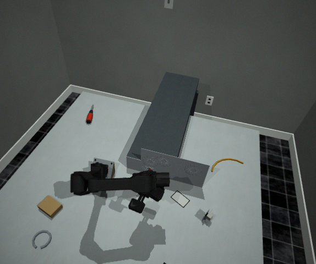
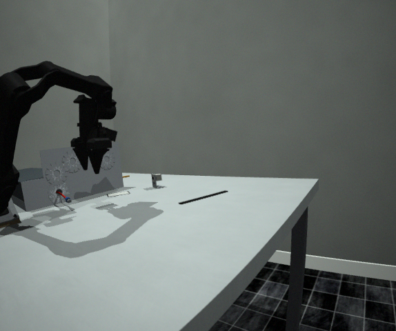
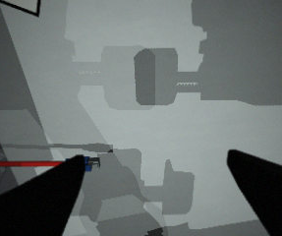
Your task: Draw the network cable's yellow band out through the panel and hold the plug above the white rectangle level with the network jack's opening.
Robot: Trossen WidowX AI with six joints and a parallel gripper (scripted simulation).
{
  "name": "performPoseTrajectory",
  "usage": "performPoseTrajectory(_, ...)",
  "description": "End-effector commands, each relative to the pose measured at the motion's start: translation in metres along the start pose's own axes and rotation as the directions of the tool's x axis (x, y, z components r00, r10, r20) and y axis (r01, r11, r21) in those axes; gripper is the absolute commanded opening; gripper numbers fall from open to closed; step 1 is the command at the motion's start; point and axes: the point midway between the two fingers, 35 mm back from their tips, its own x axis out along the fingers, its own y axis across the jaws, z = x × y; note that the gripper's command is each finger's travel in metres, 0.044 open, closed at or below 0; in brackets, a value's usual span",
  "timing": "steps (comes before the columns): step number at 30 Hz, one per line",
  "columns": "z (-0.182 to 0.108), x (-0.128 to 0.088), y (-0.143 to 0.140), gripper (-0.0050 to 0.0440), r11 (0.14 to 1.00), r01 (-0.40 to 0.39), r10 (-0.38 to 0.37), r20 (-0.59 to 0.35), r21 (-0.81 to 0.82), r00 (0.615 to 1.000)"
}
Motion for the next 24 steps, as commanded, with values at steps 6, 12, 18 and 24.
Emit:
performPoseTrajectory(6,-0.004,-0.012,0.01,0.044,0.992,0.082,-0.078,0.045,-0.097,0.996)
performPoseTrajectory(12,-0.005,-0.009,0.01,0.044,0.996,0.086,-0.085,0.04,-0.019,0.996)
performPoseTrajectory(18,-0.005,-0.005,0.009,0.044,0.957,0.069,-0.084,0.041,0.282,0.996)
performPoseTrajectory(24,-0.004,-0.001,0.009,0.044,0.827,0.047,-0.084,0.04,0.561,0.996)
